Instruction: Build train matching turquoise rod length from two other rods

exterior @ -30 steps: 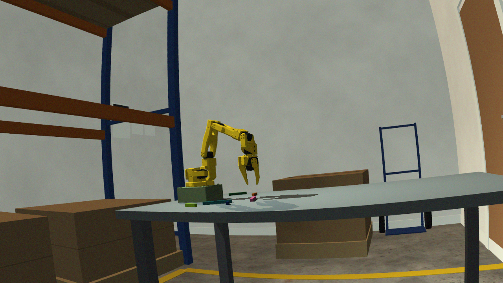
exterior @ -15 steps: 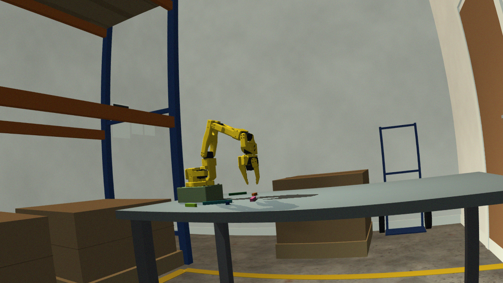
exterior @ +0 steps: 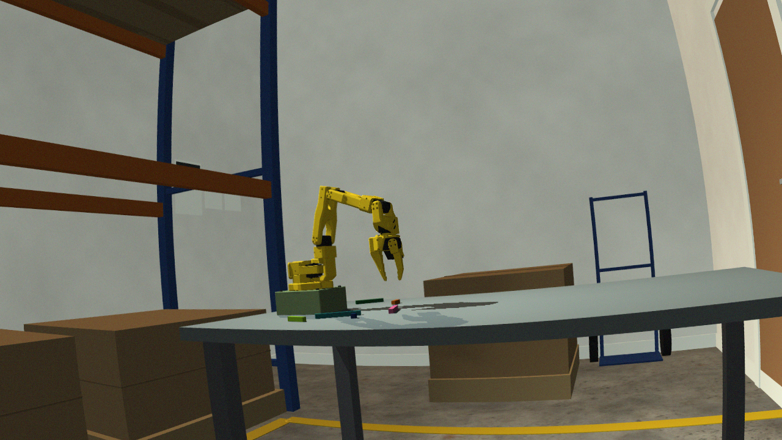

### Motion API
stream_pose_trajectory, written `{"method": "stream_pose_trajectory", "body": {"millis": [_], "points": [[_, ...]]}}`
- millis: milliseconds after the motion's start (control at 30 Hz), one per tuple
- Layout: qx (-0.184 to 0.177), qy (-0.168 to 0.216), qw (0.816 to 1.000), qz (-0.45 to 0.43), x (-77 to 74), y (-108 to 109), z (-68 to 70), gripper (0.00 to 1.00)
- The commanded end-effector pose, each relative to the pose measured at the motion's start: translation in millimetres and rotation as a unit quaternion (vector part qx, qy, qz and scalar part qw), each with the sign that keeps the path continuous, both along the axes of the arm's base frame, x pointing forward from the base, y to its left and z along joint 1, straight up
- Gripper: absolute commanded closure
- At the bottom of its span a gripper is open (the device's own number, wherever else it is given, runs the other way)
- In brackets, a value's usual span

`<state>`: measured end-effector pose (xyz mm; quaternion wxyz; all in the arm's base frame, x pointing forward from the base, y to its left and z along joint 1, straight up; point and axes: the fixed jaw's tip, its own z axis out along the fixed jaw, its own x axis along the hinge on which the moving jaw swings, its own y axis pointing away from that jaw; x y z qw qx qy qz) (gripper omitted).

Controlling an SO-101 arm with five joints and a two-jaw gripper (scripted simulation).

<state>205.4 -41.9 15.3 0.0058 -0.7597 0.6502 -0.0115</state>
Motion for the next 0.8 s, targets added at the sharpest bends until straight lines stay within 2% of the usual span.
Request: {"method": "stream_pose_trajectory", "body": {"millis": [0, 367, 567, 733, 767], "points": [[0.000, -0.009, 0.999, -0.037, -1.4, 3, 8.7, 0.83], [0.005, -0.032, 0.987, -0.160, -5.8, 10, 29.7, 0.83], [0.014, -0.051, 0.964, -0.261, -11.2, 16, 45.9, 0.83], [0.026, -0.067, 0.934, -0.350, -17.1, 21, 59.4, 0.83], [0.026, -0.067, 0.934, -0.350, -17.1, 21, 59.4, 0.83]]}}
